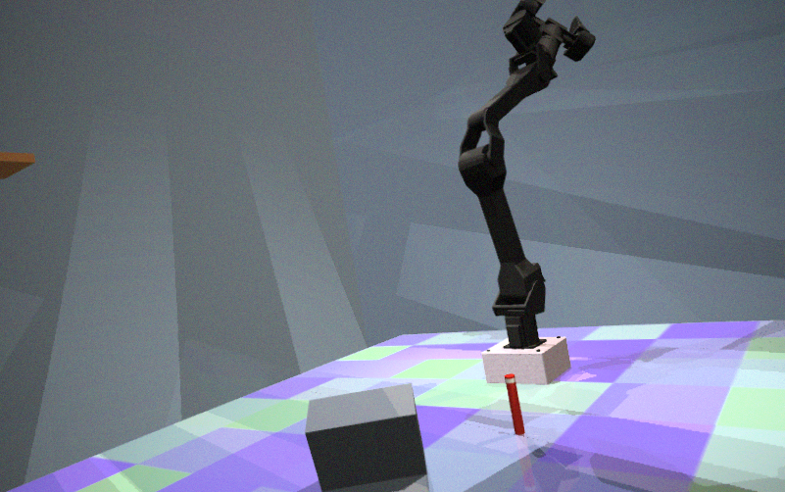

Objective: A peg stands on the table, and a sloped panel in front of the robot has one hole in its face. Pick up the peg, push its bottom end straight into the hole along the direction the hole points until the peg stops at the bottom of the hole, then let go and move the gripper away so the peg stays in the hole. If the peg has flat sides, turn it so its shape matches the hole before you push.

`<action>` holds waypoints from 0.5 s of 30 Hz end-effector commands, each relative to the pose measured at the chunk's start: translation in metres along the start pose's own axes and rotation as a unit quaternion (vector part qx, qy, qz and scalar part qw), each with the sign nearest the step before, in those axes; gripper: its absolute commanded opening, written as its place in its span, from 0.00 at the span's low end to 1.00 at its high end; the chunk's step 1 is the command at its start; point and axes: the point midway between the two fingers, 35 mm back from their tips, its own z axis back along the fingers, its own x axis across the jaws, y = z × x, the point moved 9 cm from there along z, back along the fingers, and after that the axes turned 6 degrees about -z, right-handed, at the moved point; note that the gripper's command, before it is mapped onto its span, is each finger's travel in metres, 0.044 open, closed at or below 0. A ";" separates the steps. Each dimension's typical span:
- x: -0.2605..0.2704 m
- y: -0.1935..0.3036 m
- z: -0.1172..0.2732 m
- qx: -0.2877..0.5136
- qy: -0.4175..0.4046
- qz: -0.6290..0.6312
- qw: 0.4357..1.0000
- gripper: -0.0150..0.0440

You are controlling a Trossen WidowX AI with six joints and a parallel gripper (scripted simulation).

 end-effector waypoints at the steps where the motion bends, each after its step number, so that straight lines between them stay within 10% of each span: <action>1: 0.001 0.000 0.000 0.000 -0.001 0.000 1.000 0.98; 15: 0.044 0.031 0.007 0.042 -0.091 -0.002 0.995 1.00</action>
